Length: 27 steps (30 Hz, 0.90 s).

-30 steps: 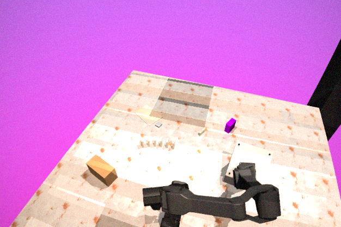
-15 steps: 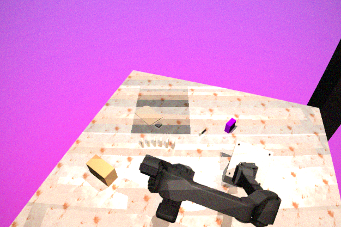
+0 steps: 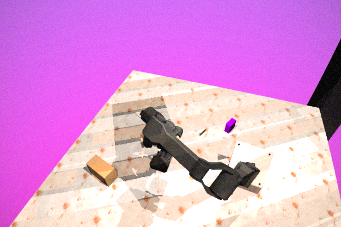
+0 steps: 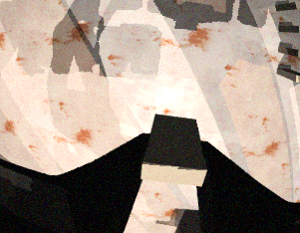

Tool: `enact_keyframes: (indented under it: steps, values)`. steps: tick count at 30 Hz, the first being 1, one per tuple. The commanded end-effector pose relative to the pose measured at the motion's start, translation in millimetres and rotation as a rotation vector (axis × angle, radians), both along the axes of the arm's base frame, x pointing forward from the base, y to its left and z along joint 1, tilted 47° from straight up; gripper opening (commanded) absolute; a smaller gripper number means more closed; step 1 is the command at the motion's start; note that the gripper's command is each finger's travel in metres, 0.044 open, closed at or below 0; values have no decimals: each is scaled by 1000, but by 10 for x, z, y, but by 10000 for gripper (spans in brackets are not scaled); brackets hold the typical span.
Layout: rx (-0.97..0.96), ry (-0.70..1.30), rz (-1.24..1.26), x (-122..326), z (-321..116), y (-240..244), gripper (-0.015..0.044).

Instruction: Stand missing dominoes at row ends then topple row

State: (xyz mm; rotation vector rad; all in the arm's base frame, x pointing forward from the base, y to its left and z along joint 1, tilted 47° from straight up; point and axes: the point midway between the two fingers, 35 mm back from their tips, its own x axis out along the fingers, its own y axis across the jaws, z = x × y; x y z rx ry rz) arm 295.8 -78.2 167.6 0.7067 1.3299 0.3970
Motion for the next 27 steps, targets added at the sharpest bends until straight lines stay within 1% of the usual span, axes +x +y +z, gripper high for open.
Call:
enact_keyframes:
  steps: [1,8,10,19,27]
  values:
    - [-7,-1,13,37,-432,-488,107]
    - [21,-74,87,-88,-1165,-1105,107]
    - [29,-97,104,-121,-1301,-1192,107]
    - [29,-100,106,-111,-1346,-1183,107]
    - [26,-100,105,30,-1657,-929,107]
